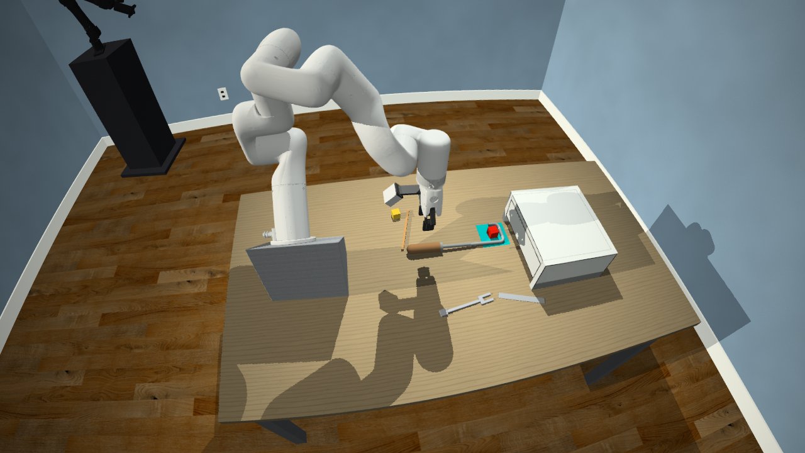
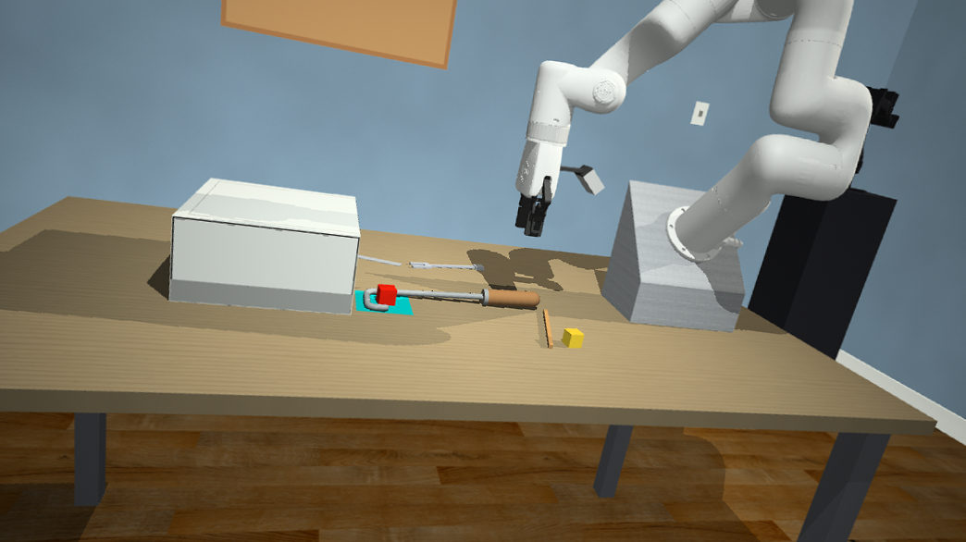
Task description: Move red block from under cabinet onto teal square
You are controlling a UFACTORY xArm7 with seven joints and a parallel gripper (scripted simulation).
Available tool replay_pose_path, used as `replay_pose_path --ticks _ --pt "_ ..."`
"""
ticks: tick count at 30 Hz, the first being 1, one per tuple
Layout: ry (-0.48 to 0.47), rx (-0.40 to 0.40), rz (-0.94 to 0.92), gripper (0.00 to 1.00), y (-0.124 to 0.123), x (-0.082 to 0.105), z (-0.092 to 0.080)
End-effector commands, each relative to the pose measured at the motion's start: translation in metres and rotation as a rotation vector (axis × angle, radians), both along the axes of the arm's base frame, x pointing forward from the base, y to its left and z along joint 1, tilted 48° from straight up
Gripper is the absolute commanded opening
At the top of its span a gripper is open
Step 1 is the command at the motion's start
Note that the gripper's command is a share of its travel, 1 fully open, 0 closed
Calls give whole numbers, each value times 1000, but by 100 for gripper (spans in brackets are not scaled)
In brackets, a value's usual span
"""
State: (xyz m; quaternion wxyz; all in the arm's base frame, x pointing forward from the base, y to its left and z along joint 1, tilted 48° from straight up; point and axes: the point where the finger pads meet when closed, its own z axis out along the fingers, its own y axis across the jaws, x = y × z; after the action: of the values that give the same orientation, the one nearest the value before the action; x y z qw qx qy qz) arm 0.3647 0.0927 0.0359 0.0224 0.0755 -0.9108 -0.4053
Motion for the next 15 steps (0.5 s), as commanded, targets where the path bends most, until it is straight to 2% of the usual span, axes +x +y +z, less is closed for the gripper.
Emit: replay_pose_path --ticks 1,15 --pt "-2 -1 -3 57 -9 2 7" --pt "-2 -1 -3 57 -14 3 12"
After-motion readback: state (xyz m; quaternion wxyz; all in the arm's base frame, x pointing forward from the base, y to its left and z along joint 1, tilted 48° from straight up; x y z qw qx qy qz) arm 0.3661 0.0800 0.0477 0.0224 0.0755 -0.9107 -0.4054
